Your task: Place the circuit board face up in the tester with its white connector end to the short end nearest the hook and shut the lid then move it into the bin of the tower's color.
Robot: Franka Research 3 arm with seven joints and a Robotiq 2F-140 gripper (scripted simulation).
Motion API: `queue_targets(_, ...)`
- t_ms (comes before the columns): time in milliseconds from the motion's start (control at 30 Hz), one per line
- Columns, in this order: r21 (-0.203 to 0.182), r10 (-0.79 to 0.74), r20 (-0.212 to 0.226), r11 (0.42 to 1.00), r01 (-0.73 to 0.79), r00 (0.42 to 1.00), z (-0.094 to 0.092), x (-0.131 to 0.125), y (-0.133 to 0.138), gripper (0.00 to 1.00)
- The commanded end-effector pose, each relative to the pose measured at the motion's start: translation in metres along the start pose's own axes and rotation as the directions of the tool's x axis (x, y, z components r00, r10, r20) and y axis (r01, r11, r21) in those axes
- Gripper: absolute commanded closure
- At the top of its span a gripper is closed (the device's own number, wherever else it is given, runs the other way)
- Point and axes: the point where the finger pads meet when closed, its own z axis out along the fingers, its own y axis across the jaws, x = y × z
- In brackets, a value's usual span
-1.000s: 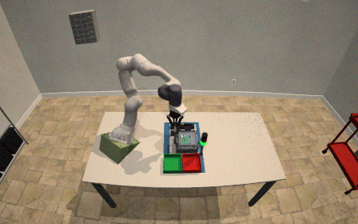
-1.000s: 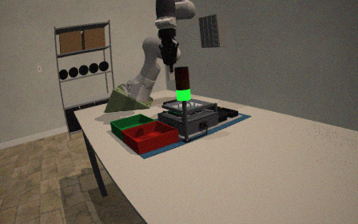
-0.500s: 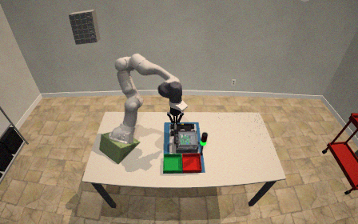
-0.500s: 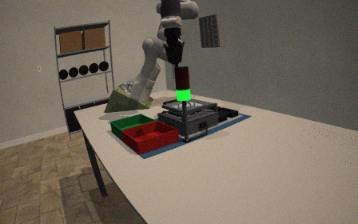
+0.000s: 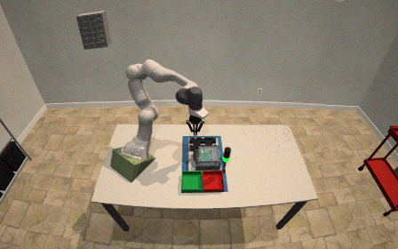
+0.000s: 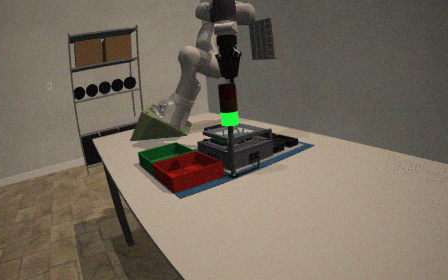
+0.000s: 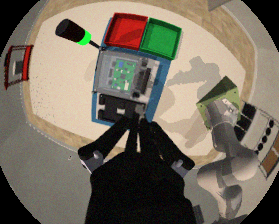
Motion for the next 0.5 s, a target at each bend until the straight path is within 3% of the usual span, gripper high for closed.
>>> queue_targets(0,-0.003,0.039,0.007,0.999,-0.039,0.999,0.001,-0.003,0.002,1.00)
queue_targets(233,-0.003,0.039,0.007,0.999,-0.039,0.999,0.009,-0.003,0.002,1.00)
queue_targets(467,-0.003,0.039,0.007,0.999,-0.039,0.999,0.039,-0.003,0.002,1.00)
